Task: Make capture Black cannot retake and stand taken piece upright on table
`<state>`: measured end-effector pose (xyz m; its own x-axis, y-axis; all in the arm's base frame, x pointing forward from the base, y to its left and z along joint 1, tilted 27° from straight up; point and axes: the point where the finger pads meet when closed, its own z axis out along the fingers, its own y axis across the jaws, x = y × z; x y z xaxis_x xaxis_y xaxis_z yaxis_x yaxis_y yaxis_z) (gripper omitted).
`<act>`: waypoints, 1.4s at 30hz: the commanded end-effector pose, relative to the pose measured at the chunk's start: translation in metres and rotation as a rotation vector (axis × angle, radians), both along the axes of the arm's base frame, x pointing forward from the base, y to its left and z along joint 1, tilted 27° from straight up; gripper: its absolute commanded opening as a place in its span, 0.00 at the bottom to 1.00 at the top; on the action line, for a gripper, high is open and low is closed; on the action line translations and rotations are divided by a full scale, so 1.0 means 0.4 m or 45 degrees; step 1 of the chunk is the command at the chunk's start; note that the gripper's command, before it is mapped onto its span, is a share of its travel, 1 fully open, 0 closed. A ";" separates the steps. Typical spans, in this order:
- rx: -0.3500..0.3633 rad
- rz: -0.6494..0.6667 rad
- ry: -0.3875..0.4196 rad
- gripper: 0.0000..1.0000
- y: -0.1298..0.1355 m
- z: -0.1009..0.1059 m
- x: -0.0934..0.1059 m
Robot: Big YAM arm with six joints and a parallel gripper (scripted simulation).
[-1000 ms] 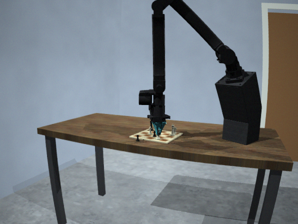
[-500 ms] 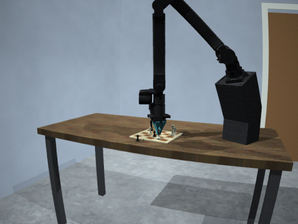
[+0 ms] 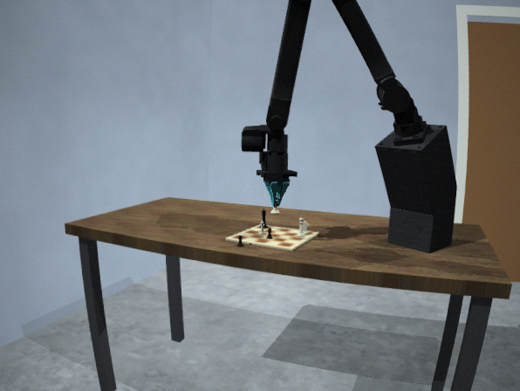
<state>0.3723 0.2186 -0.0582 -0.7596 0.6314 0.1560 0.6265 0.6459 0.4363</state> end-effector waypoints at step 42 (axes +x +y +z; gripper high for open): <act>0.002 0.006 -0.022 0.00 0.014 0.020 0.029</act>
